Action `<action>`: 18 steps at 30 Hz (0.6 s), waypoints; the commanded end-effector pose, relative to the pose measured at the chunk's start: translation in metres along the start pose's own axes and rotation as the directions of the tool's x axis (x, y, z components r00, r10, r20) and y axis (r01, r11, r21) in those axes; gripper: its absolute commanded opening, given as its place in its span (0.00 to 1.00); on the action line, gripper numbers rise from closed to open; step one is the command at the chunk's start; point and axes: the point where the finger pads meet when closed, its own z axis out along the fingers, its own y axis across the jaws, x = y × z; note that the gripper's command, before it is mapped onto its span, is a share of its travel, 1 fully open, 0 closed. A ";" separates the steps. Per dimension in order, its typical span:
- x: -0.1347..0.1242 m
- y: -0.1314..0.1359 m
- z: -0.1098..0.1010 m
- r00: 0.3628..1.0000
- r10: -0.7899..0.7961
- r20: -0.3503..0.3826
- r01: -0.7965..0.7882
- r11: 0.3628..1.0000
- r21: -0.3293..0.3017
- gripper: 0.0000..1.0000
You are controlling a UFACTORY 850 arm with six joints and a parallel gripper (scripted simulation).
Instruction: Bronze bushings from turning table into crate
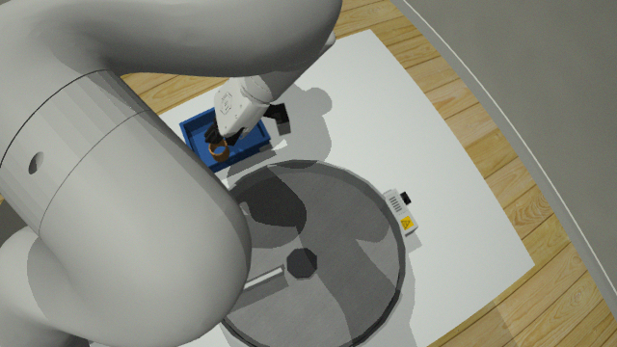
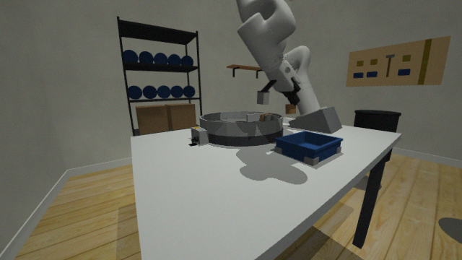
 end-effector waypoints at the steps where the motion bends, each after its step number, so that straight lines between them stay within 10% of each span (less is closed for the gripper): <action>1: 0.003 -0.042 -0.002 1.000 0.000 0.001 0.000 1.000 -0.001 0.00; 18: 0.005 -0.103 -0.004 1.000 0.000 0.001 0.000 1.000 -0.001 0.00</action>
